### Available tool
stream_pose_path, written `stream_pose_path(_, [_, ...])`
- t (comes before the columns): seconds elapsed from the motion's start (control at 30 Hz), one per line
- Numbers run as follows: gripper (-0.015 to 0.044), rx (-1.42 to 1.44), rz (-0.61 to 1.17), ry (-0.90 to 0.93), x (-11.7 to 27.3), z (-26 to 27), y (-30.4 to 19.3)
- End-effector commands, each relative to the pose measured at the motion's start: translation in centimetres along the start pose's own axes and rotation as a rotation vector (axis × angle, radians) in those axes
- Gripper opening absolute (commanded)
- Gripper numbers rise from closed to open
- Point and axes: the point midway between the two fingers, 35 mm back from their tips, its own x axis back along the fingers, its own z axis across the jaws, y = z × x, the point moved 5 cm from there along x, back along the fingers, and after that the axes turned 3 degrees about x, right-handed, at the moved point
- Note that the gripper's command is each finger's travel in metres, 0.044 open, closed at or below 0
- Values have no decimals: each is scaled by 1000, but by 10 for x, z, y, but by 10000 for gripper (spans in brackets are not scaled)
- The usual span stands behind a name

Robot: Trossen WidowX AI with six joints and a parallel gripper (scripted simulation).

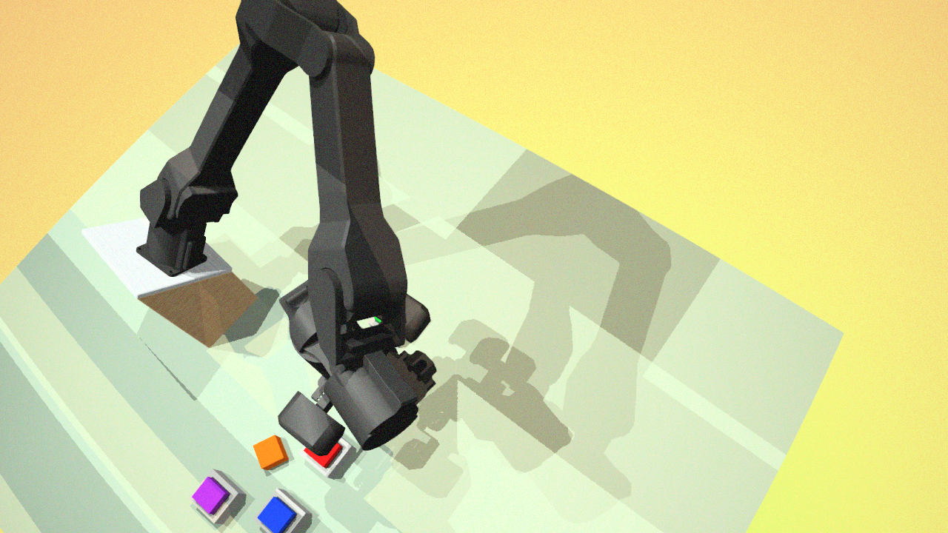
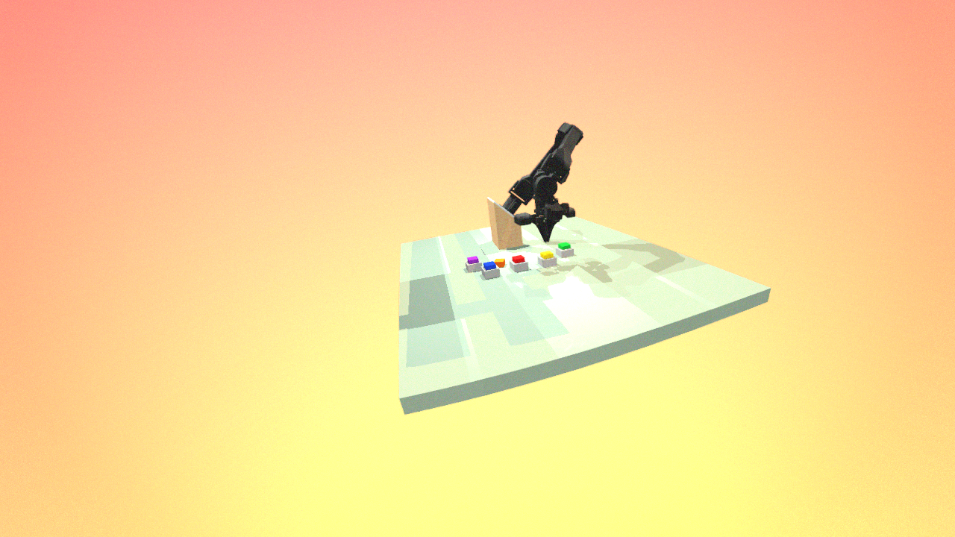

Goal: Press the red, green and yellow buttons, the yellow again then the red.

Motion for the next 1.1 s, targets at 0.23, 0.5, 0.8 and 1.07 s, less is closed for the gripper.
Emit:
stream_pose_path(0.23, [20, -12, -1, 5, -21, -1, -2])
stream_pose_path(0.5, [20, -12, -1, 6, -34, -1, -2])
stream_pose_path(0.8, [20, -12, -1, 7, -46, -1, -3])
stream_pose_path(1.07, [20, -12, -1, 7, -46, -1, -3])
